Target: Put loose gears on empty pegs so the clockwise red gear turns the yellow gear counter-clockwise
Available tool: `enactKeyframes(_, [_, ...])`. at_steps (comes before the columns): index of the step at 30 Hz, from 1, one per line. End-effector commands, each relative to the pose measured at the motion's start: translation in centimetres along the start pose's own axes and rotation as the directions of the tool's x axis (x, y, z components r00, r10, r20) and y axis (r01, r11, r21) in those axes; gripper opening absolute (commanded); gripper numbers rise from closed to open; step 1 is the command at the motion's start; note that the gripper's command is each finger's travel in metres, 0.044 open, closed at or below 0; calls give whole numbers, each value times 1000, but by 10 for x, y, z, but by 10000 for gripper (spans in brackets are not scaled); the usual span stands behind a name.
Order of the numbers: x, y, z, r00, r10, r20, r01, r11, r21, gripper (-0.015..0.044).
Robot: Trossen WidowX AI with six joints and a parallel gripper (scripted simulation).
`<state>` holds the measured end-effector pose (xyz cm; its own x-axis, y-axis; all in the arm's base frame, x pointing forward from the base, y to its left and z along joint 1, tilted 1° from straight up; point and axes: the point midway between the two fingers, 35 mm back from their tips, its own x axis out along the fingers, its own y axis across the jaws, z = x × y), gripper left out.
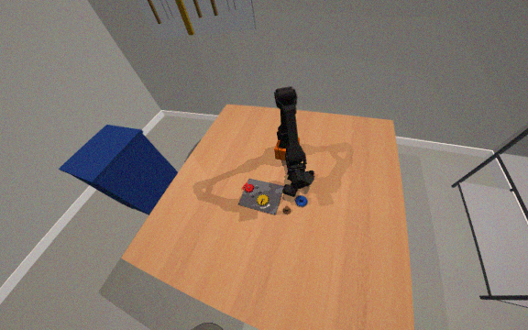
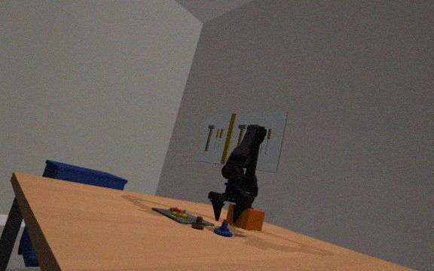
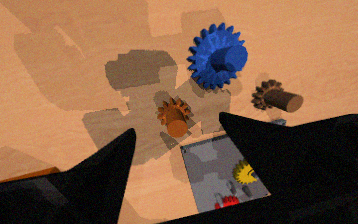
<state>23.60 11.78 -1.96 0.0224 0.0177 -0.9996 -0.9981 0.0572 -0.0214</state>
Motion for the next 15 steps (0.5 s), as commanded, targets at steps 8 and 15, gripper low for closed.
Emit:
enactKeyframes(8, [5, 2, -1, 1000, 9, -5, -9, 1000, -6, 387])
enactKeyframes(15, [5, 2, -1, 1000, 9, -5, -9, 1000, -6, 204])
